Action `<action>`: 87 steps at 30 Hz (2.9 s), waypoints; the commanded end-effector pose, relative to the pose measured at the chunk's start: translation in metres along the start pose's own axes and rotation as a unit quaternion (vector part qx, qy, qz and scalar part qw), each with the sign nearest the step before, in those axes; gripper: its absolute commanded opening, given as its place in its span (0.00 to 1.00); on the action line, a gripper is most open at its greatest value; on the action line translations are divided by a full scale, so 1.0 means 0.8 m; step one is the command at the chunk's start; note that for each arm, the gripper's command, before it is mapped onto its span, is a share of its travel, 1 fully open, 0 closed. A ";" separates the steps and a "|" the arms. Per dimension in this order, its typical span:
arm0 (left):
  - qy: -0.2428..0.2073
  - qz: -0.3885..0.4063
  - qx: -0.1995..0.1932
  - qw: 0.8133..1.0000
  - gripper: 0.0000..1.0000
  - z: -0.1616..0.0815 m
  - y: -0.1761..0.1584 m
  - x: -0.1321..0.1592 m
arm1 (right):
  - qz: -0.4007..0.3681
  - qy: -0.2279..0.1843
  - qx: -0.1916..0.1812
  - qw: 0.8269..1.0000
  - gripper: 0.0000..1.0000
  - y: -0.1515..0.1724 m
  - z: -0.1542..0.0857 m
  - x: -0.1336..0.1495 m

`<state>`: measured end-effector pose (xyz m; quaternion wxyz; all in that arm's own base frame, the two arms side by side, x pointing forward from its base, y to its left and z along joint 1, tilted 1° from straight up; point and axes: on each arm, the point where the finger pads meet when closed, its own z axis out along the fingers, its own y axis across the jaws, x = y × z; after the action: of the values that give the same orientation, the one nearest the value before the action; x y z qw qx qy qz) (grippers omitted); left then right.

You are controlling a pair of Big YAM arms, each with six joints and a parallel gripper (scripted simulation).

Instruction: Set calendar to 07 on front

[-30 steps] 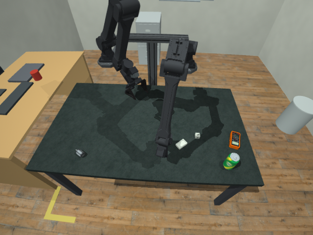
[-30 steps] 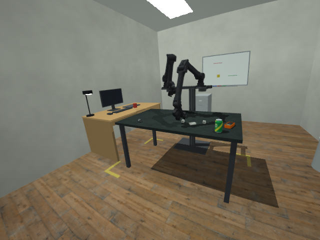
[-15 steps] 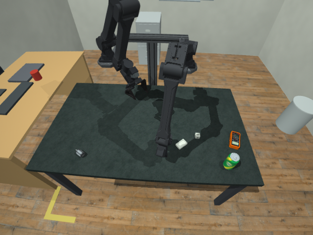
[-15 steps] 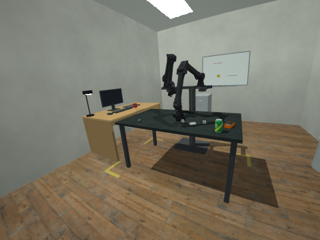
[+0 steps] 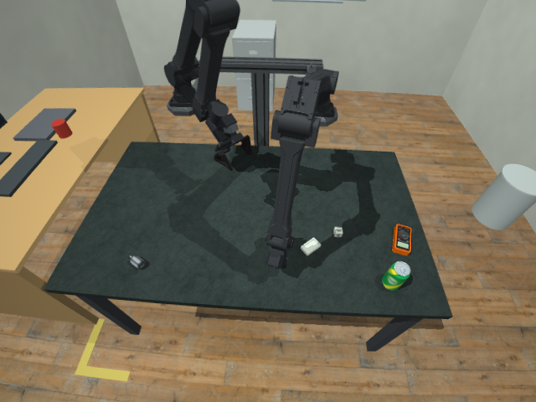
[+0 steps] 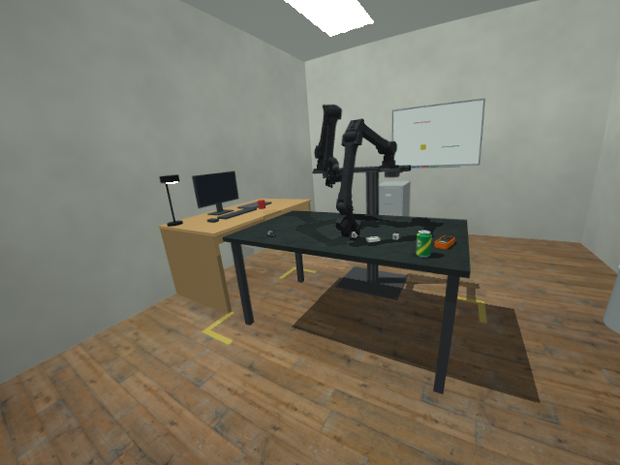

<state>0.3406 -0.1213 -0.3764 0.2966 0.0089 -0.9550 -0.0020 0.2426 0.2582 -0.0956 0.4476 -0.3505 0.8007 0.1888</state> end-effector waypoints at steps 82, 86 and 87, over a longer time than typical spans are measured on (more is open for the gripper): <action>-0.251 0.403 0.154 0.866 0.24 -0.099 -0.023 -0.049 | 0.000 -0.004 -0.002 1.000 1.00 0.002 -0.003 -0.003; -0.268 0.468 0.166 0.826 0.24 -0.063 -0.020 -0.038 | 0.000 -0.004 -0.002 1.000 1.00 0.002 -0.003 -0.003; -0.277 0.484 0.167 0.813 0.24 -0.062 -0.019 -0.037 | 0.000 -0.004 -0.002 1.000 1.00 0.002 -0.003 -0.003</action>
<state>0.4020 -0.1425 -0.3442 0.0120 -0.3278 -0.9002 0.2866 0.2426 0.2582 -0.0956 0.4476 -0.3505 0.8007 0.1888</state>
